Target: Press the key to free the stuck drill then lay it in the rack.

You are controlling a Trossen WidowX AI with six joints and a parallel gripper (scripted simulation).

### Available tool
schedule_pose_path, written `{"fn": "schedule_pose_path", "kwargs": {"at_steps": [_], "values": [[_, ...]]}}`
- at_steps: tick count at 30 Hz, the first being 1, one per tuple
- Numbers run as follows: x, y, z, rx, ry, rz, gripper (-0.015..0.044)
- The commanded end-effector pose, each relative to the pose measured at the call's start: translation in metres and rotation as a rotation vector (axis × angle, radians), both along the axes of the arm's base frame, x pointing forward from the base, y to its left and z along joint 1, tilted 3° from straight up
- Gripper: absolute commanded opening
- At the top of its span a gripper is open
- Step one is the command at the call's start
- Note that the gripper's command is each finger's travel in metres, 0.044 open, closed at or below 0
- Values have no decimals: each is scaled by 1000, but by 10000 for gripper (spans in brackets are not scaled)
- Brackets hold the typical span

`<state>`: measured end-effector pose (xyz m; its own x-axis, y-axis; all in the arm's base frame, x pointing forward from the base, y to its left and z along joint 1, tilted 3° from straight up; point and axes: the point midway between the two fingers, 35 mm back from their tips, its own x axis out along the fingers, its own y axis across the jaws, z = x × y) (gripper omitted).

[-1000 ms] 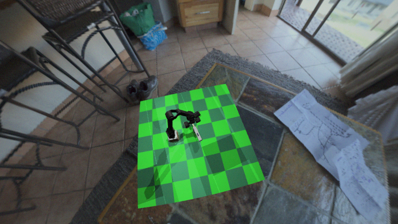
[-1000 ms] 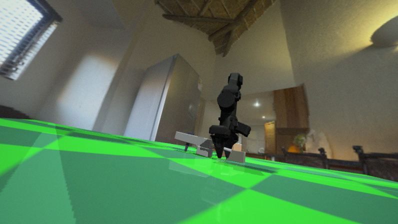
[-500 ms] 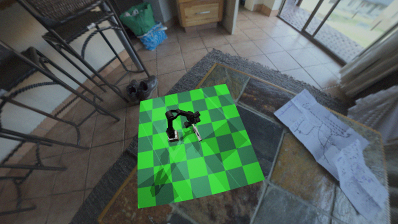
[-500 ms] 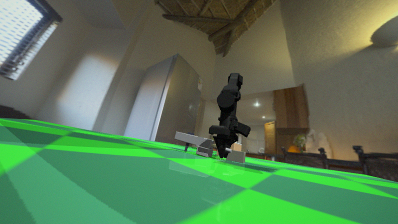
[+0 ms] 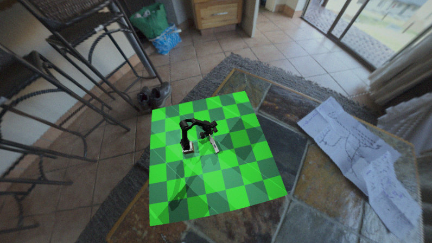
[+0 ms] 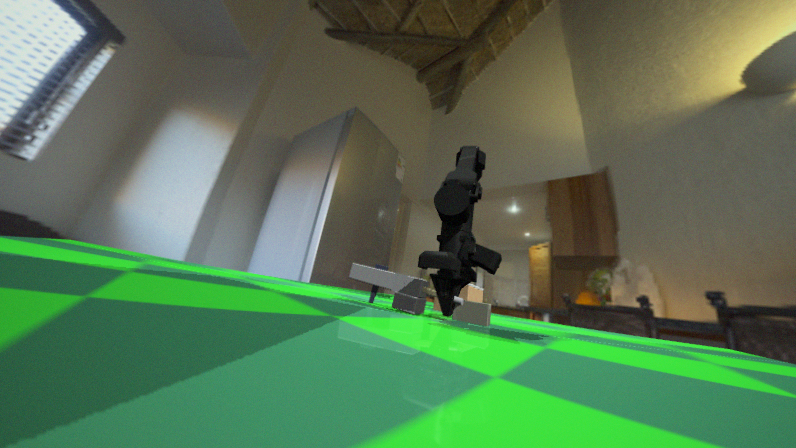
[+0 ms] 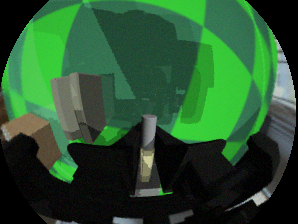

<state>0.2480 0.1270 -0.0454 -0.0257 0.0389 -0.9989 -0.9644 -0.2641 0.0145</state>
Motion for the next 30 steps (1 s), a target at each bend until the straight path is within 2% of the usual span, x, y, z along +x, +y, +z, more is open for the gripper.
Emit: {"fn": "schedule_pose_path", "kwargs": {"at_steps": [1, 16, 30], "values": [[-1, 0, 2, -6, 2, 3, 0], [-2, -1, 3, -6, 2, 3, 0], [-6, 18, 2, -4, 2, 3, 0]]}}
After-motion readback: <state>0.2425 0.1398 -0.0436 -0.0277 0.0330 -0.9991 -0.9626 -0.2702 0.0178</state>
